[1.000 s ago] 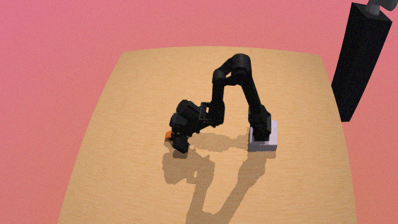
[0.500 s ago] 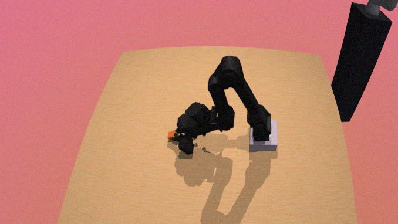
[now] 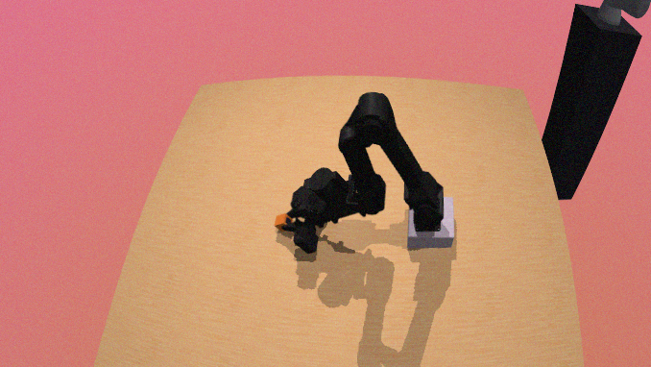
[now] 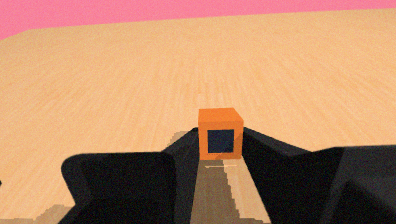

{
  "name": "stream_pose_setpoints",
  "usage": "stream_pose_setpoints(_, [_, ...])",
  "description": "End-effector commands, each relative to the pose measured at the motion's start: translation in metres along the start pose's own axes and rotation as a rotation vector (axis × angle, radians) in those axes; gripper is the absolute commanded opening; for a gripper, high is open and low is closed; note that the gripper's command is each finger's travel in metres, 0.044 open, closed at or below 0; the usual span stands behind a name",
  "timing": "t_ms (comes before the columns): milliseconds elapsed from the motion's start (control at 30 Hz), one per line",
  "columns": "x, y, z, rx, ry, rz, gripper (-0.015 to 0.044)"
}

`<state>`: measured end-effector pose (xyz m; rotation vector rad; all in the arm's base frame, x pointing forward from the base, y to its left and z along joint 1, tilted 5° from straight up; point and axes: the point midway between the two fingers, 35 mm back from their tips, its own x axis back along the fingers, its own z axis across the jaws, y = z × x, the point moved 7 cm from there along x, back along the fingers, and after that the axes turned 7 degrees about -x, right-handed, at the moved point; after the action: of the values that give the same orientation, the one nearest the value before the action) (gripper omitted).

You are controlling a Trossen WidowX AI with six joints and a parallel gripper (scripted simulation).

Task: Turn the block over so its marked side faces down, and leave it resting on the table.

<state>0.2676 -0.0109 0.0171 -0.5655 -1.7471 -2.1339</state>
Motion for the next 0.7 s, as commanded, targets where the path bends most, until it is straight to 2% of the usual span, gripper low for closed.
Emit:
stream_pose_setpoints(0, [0.0002, -0.0001, -0.0001, -0.004, -0.002, -0.002, 0.0052])
stream_pose_setpoints(500, [0.0002, -0.0001, -0.0001, -0.004, -0.002, -0.002, 0.0440])
stream_pose_setpoints(667, [0.0002, -0.0001, -0.0001, -0.004, -0.002, -0.002, 0.0440])
